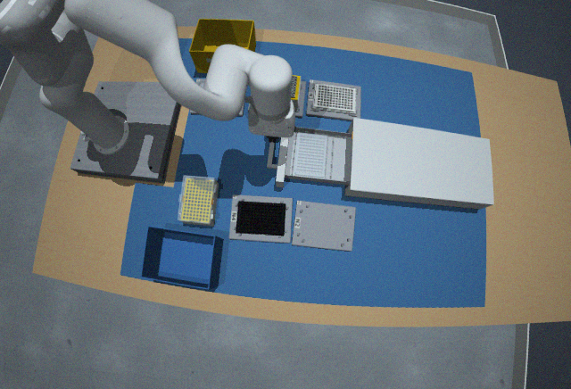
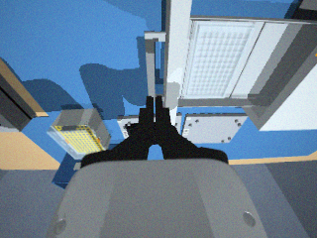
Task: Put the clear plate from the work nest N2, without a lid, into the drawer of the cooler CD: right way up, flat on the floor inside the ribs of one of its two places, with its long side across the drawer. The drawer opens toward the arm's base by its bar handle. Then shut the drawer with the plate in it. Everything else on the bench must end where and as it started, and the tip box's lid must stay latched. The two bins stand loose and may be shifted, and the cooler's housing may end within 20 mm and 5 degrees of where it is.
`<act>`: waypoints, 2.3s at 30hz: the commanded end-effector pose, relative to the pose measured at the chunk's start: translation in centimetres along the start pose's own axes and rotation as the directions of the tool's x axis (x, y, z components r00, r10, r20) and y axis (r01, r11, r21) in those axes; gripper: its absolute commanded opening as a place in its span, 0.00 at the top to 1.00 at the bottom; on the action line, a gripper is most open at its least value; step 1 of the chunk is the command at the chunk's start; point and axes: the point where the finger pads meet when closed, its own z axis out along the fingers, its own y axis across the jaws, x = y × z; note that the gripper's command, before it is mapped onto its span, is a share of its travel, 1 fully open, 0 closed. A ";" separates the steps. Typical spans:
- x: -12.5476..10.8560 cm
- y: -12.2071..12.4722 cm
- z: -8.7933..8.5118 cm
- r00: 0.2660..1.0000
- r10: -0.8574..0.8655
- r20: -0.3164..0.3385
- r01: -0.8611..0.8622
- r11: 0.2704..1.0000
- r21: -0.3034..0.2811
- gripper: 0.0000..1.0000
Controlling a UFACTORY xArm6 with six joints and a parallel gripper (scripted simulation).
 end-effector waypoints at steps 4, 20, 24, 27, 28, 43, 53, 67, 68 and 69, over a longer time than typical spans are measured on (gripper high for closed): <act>0.0 -3.4 0.3 1.000 0.000 0.000 0.000 1.000 -0.009 1.00; 0.0 -4.9 0.7 1.000 0.000 0.000 0.000 1.000 -0.009 1.00; 0.0 -4.9 1.0 1.000 0.000 0.000 0.000 1.000 -0.009 1.00; 0.0 -4.9 1.5 1.000 0.000 0.000 0.000 1.000 -0.009 1.00; 0.0 -4.9 1.7 1.000 0.000 0.000 0.000 1.000 -0.009 1.00; 0.0 -4.9 3.9 1.000 0.000 0.000 0.000 1.000 -0.009 1.00; 0.0 -4.9 5.6 1.000 0.000 0.000 0.000 1.000 -0.009 1.00; 0.0 -4.8 7.6 1.000 0.000 0.000 0.000 1.000 -0.009 1.00; 0.0 -4.8 7.7 1.000 0.000 0.000 0.000 1.000 -0.009 1.00; 0.0 -4.8 7.9 1.000 0.000 0.000 0.000 1.000 -0.009 1.00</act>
